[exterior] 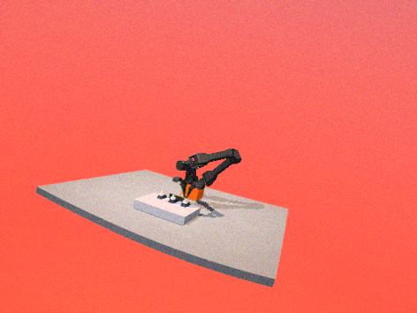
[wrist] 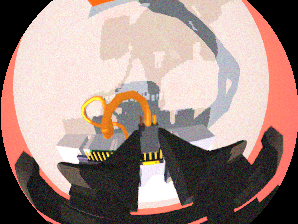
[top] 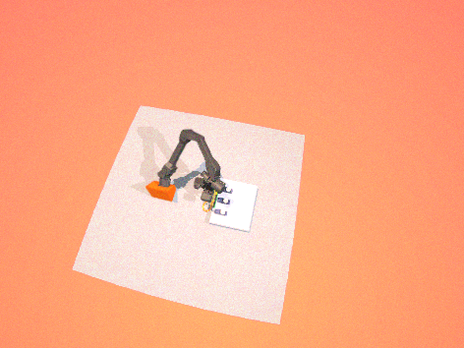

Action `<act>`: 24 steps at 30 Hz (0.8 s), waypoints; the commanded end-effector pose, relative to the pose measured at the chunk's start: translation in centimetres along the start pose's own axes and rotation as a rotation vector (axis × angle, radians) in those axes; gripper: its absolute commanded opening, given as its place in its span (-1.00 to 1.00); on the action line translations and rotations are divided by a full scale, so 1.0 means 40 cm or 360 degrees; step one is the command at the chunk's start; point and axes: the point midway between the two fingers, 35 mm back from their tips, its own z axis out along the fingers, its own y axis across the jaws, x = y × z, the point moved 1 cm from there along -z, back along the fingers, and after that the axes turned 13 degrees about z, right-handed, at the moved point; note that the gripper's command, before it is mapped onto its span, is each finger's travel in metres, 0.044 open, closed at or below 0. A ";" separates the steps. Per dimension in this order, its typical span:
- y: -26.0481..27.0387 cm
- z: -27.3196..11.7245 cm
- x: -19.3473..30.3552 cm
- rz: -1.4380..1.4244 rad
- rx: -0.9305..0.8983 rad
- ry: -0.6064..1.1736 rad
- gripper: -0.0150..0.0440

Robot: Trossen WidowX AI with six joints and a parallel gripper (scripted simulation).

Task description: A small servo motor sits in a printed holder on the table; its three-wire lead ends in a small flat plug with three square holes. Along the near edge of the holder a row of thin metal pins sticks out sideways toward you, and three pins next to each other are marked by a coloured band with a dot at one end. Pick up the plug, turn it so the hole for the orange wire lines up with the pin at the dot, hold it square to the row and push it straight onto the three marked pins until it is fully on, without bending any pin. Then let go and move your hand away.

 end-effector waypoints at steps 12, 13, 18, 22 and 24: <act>-0.007 0.000 0.029 0.0008 0.0006 0.0002 -0.49; -0.008 0.000 0.031 0.0008 0.0006 0.0002 -0.49; -0.010 0.000 0.039 0.0008 0.0006 0.0002 -0.49; -0.011 0.001 0.044 0.0008 0.0006 0.0002 -0.49; -0.010 0.005 0.040 0.0008 0.0006 0.0002 -0.31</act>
